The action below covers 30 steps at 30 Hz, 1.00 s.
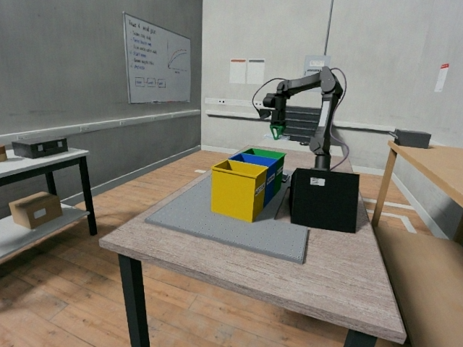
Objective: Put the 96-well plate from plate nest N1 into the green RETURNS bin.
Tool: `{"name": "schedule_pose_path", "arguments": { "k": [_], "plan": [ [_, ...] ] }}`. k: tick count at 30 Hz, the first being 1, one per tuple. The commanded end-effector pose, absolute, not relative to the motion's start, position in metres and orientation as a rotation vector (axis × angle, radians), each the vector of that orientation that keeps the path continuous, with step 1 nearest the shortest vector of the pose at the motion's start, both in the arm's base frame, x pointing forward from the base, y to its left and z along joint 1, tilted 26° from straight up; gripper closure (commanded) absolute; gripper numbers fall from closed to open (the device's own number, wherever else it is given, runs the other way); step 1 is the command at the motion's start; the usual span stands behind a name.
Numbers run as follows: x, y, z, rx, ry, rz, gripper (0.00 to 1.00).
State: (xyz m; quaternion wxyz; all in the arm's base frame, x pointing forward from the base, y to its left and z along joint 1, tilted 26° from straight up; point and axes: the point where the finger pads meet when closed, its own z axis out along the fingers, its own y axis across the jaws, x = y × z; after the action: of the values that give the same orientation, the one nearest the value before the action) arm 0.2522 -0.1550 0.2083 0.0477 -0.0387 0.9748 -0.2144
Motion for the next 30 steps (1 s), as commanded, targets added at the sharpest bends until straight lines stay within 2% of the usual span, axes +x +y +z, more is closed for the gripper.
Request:
{"name": "schedule_pose_path", "arguments": {
  "k": [1,30],
  "plan": [
    [0.254,-0.150,0.225,-0.118,2.923,-0.669,1.00],
    [0.248,-0.084,0.182,-0.034,2.950,-0.659,1.00]
  ]
}}
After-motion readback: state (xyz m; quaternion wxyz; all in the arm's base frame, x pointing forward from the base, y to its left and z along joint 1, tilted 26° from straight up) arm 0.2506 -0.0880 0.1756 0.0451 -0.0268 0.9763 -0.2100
